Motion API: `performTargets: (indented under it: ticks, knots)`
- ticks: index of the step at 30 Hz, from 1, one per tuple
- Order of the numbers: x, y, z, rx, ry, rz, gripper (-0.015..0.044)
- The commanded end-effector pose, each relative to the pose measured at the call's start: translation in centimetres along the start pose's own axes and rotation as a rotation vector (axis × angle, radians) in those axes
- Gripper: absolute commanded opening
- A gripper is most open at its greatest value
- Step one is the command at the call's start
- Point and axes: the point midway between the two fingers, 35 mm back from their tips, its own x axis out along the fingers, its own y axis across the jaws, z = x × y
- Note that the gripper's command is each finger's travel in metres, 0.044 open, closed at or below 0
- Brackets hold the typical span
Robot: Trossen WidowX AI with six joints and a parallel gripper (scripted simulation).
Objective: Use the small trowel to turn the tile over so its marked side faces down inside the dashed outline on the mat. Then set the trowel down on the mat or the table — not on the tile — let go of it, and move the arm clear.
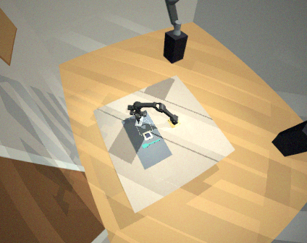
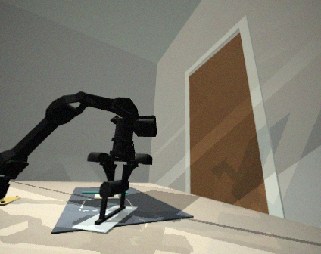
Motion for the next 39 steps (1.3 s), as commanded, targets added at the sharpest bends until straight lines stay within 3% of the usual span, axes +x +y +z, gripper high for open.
performTargets:
  ticks: [1, 5, 11, 30, 35, 39]
  knots:
    - [0.1, 0.1, 0.0, -0.085, 0.002, 0.003, 0.0130]
    - [0.1, 0.1, 0.0, -0.085, 0.002, 0.003, 0.0130]
    - [0.1, 0.1, 0.0, -0.085, 0.002, 0.003, 0.0270]
    - [0.0, 0.0, 0.0, -0.086, 0.002, 0.003, 0.0270]
    - [-3.8, 0.0, 0.0, -0.104, 0.002, 0.003, 0.0270]
    - [-4.4, 0.1, 0.0, -0.107, 0.002, 0.003, 0.0270]
